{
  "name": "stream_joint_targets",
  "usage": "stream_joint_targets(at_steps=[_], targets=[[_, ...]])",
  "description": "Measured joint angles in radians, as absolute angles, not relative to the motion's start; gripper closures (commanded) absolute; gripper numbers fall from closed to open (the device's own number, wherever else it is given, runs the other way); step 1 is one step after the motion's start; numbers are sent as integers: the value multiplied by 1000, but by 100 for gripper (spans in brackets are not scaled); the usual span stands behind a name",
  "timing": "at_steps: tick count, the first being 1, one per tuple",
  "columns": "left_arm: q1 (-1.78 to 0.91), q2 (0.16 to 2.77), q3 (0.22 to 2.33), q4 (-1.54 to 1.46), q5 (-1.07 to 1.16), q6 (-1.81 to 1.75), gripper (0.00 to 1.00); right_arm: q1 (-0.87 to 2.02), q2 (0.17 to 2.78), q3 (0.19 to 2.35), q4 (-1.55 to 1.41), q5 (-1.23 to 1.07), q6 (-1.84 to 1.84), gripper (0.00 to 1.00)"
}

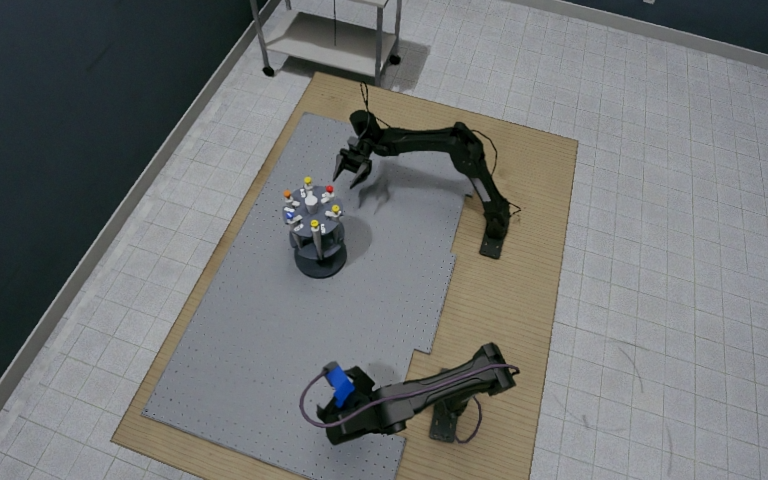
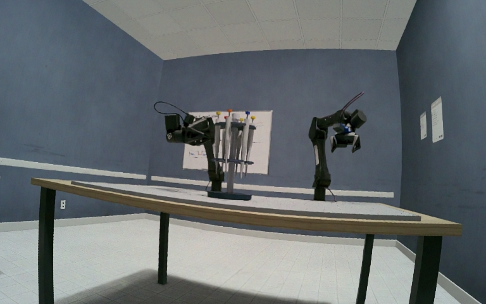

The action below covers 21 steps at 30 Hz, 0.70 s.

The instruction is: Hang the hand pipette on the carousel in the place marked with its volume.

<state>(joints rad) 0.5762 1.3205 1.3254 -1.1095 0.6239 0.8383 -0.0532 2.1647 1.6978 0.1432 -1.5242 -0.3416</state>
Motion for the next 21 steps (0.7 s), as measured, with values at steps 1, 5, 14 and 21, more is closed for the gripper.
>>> stream_joint_targets(at_steps=[1,5,14,21], targets=[[576,1320,1325,-1110,624,838,0,-57,2153,1677,141,-1518,-347,0],[576,1320,1325,-1110,624,838,0,-97,2029,1515,94,-1473,-373,0],[576,1320,1325,-1110,624,838,0,-221,1721,1320,-96,-1320,-481,0],[576,1320,1325,-1110,624,838,0,-283,1590,1265,-363,-1151,-586,0]])
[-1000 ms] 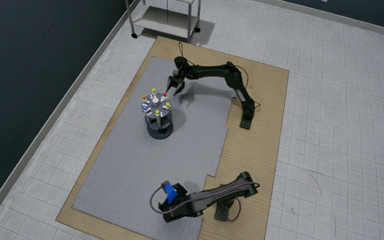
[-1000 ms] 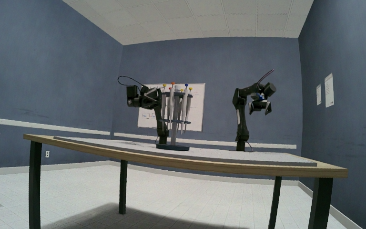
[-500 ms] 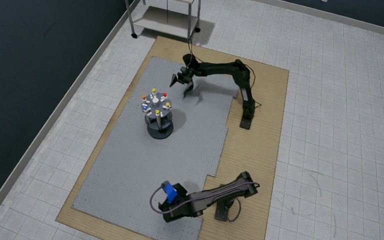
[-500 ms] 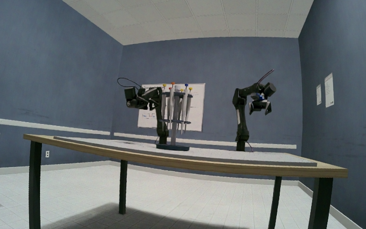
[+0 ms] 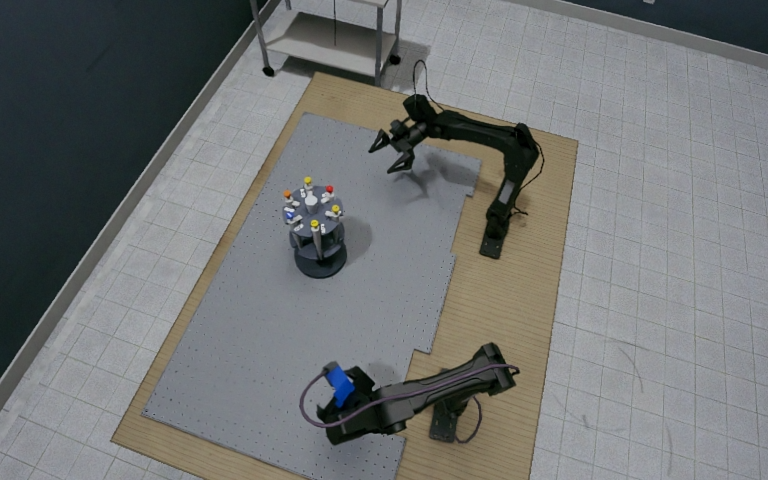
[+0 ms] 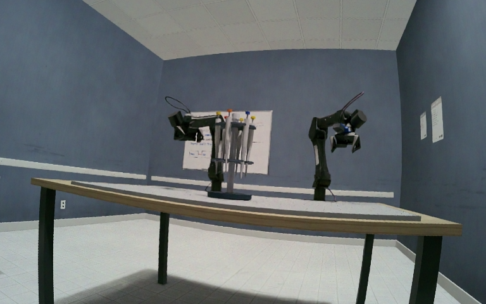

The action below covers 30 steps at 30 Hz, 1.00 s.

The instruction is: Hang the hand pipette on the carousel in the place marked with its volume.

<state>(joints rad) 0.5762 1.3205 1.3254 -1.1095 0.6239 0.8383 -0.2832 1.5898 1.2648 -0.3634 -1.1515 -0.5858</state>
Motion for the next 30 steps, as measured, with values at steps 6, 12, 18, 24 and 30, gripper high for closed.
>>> stream_joint_targets(at_steps=[6,12,18,24,30], targets=[[576,1320,1325,-1110,624,838,0,-355,1449,1266,-580,-989,-651,0],[576,1320,1325,-1110,624,838,0,-394,1412,1279,-746,-845,-681,0],[576,1320,1325,-1110,624,838,0,-448,1327,1284,-874,-681,-672,0],[576,1320,1325,-1110,624,838,0,-579,1304,1318,-979,-629,-737,0],[576,1320,1325,-1110,624,838,0,-645,1315,1318,-1048,-631,-812,0]])
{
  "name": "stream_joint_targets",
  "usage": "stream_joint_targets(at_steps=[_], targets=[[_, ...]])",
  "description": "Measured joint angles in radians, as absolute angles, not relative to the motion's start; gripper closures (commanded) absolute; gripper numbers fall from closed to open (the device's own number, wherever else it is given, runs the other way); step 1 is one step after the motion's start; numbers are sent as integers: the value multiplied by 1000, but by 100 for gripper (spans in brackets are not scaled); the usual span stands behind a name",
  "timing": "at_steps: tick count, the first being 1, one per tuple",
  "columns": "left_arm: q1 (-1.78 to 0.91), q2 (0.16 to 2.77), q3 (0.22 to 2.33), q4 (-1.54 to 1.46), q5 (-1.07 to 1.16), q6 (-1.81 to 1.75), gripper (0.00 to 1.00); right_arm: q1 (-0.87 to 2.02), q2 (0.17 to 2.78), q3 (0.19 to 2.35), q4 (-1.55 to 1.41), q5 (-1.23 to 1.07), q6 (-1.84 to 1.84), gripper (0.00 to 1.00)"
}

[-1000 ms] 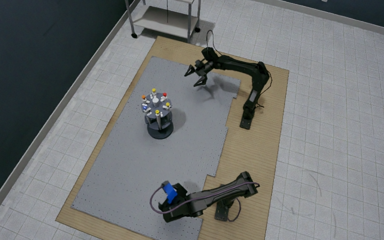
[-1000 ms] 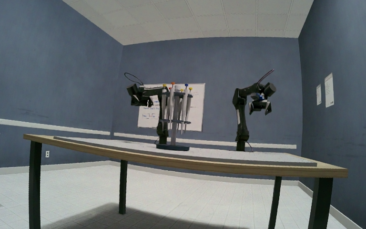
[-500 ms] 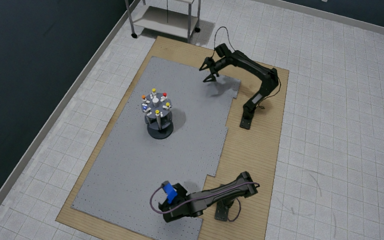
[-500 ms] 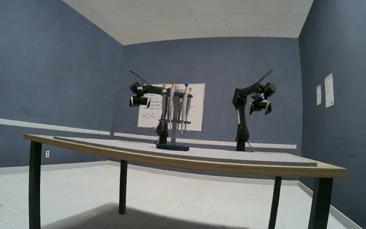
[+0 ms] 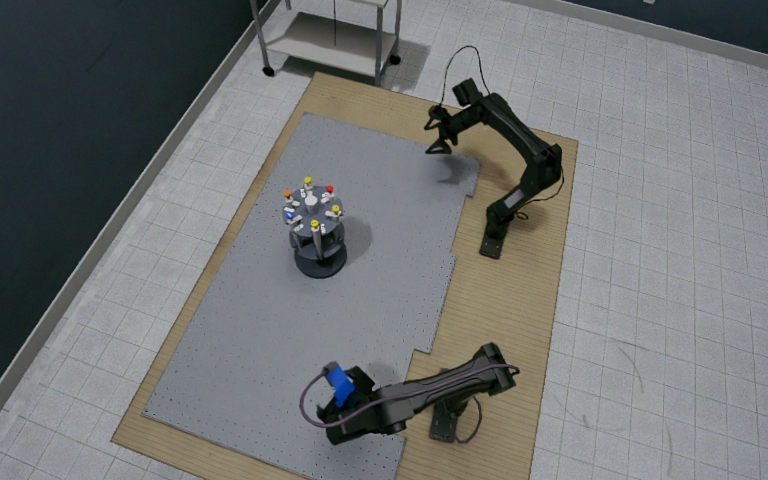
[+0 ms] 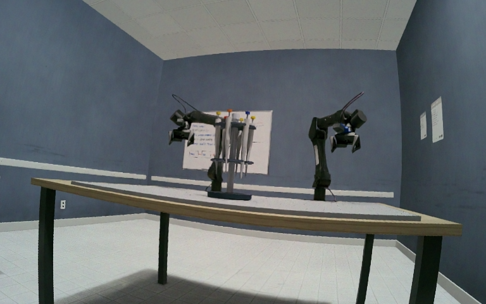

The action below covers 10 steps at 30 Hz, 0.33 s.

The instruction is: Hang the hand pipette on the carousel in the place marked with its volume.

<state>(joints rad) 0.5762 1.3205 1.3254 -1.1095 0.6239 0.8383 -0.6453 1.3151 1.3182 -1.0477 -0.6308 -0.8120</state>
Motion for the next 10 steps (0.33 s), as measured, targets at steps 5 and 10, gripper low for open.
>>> stream_joint_targets(at_steps=[5,10], targets=[[576,1320,1325,-1110,624,838,0,-646,1315,1318,-1068,-631,-837,0],[576,1320,1325,-1110,624,838,0,-646,1315,1318,-1075,-631,-846,0]])
